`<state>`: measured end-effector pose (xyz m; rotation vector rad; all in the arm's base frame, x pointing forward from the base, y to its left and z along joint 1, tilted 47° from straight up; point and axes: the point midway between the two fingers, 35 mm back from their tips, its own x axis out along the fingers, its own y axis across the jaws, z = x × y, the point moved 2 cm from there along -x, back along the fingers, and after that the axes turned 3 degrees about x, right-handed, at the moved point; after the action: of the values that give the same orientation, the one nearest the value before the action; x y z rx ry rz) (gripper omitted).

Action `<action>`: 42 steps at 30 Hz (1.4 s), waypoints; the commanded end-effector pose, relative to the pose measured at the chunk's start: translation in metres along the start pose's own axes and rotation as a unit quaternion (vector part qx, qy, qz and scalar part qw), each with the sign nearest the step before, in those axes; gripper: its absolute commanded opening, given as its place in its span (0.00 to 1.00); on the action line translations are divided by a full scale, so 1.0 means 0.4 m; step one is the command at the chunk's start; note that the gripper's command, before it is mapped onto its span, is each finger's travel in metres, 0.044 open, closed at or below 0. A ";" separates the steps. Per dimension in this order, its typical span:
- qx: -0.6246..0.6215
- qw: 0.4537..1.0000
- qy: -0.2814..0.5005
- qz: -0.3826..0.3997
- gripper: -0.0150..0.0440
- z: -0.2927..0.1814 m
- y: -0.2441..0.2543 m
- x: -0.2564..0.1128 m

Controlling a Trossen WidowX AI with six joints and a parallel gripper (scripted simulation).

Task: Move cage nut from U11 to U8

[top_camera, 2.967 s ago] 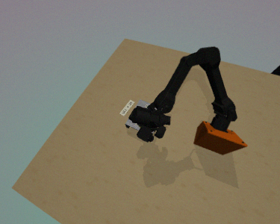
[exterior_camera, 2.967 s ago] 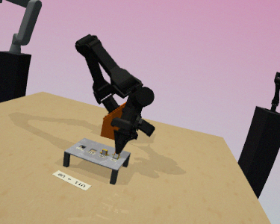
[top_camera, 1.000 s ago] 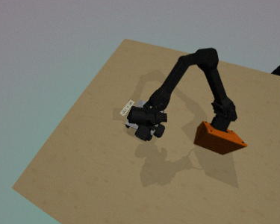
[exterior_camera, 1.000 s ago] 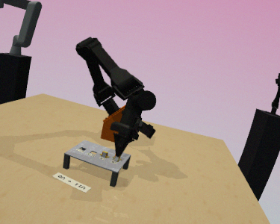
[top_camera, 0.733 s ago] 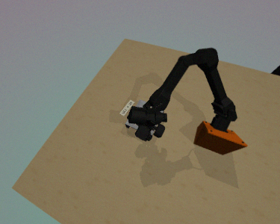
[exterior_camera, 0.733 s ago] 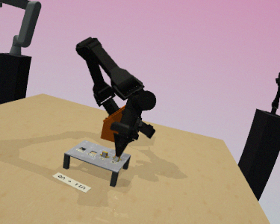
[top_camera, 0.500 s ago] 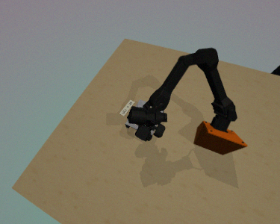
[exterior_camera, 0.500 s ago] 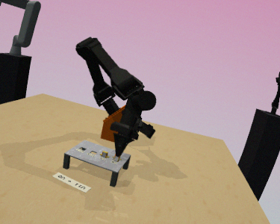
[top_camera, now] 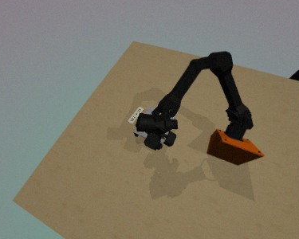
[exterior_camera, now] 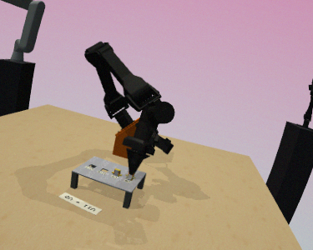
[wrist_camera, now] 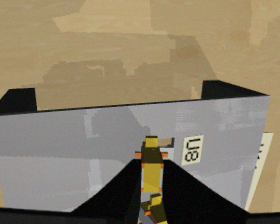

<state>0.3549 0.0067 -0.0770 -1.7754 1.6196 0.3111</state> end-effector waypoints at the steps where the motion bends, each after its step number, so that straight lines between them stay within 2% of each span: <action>1: 0.002 1.000 -0.001 0.005 0.30 0.002 -0.001 0.001; 42: 0.001 0.999 0.000 0.038 0.30 0.004 -0.014 0.004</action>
<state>0.3602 0.0062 -0.0764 -1.7237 1.6860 0.3423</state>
